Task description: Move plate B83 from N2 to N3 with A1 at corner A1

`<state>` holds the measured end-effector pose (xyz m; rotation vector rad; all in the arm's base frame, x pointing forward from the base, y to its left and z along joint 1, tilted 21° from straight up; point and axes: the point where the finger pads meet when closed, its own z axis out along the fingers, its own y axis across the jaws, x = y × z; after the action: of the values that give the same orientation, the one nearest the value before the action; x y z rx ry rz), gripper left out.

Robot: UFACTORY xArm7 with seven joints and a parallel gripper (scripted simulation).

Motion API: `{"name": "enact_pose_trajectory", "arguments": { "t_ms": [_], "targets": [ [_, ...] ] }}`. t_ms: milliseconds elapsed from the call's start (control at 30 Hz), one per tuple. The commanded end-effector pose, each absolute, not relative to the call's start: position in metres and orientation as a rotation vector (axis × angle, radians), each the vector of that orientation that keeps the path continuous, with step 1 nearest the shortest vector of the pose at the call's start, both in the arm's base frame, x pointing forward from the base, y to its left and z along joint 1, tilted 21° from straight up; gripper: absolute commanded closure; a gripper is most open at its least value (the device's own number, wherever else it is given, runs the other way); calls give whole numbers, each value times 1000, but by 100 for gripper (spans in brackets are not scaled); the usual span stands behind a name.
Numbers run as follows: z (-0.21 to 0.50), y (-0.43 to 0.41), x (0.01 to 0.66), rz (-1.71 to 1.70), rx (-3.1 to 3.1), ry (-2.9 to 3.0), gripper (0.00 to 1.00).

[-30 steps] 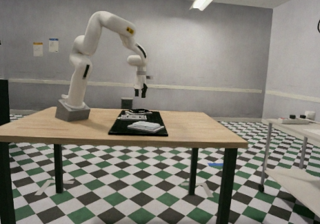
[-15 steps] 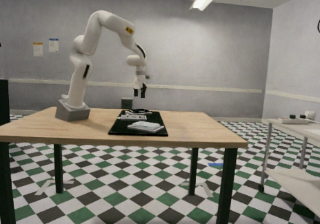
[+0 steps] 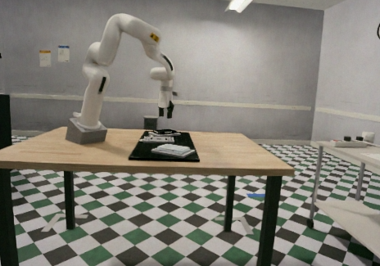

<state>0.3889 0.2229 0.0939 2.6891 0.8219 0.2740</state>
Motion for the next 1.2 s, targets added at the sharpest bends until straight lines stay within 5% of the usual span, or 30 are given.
{"name": "enact_pose_trajectory", "arguments": {
  "t_ms": [0,1167],
  "targets": [
    [87,222,392,280,2690,824,0],
    [39,210,406,280,2690,824,0]
  ]
}}
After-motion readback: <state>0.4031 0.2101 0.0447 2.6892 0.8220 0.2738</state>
